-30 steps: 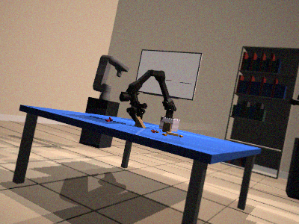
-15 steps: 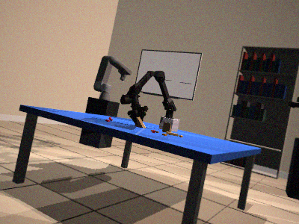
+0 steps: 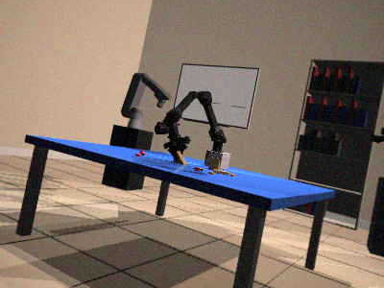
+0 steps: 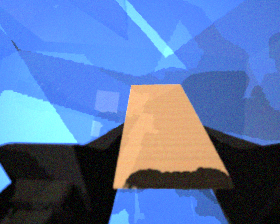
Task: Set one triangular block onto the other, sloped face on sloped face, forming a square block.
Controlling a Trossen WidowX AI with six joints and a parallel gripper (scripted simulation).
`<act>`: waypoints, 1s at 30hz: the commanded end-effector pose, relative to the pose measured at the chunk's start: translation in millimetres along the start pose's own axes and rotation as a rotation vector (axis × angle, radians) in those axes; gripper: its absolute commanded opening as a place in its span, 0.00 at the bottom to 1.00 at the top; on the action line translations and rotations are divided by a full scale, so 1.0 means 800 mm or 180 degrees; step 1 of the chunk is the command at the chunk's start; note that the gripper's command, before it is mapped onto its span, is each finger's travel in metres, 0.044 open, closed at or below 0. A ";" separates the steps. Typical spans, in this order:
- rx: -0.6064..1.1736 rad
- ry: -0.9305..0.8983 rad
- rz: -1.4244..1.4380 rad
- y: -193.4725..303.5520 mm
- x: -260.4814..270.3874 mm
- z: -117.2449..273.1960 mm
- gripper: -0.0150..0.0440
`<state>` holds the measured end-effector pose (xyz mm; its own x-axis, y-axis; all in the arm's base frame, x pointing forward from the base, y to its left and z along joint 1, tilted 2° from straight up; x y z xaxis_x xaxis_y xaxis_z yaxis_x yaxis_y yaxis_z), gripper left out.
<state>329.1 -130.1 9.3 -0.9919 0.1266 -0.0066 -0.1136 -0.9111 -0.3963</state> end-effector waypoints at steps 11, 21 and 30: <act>0.0450 0.0049 -0.0003 -0.021 0.003 0.006 0.25; 0.1265 0.0149 -0.0004 -0.060 0.007 0.006 0.25; 0.1998 0.0238 -0.0005 -0.094 0.011 -0.001 0.25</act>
<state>329.5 -68.5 36.3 -0.9888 0.1340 -0.0660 -0.1427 -0.9779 0.1528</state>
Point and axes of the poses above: the point midway between the two fingers, 35 mm back from their tips, its own z axis back along the fingers, its own x axis across the jaws, y = z × x, the point moved 5 cm from there along z, back along the fingers, and after that the axes turned 7 degrees about -z, right-handed, at the moved point
